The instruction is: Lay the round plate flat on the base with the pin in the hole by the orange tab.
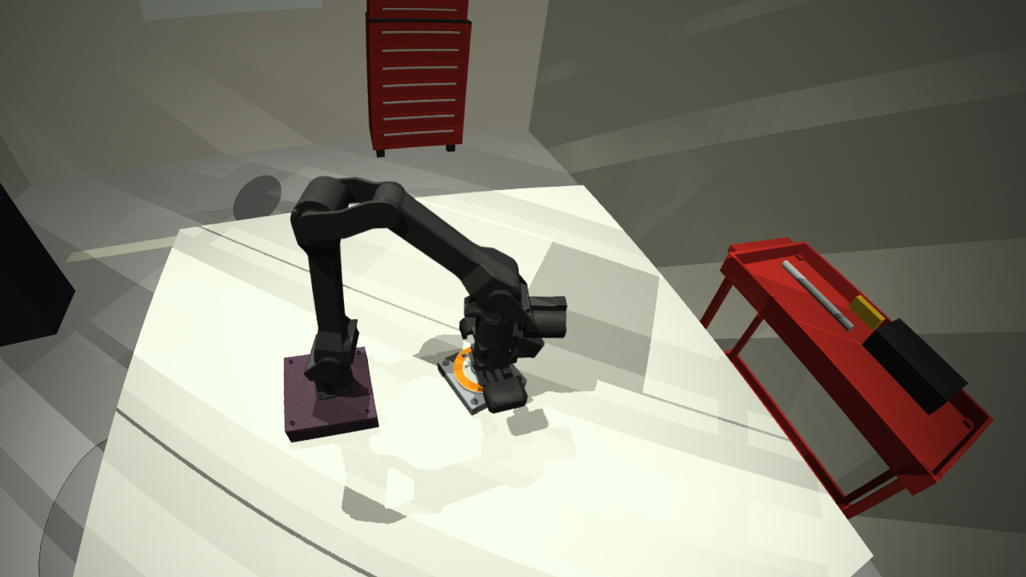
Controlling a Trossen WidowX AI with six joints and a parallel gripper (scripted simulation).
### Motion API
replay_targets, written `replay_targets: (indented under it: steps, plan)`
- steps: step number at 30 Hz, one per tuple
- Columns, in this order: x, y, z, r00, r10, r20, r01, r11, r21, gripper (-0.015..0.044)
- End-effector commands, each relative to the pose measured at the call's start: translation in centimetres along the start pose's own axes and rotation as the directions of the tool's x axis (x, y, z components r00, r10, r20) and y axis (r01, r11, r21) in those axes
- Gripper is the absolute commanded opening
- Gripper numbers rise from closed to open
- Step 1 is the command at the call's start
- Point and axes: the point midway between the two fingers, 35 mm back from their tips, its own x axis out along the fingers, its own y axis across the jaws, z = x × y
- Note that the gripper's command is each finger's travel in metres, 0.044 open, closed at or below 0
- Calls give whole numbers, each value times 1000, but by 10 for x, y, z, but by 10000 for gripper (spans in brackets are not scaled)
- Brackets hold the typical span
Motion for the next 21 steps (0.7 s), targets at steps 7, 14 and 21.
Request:
replay_targets:
  steps: [7,14,21]
  plan:
    - [3,2,-11,1000,2,-19,-2,1000,-5,0]
    - [3,3,-14,1000,2,-20,-2,1000,-5,0]
    - [3,5,-17,1000,2,-20,-2,1000,-5,0]
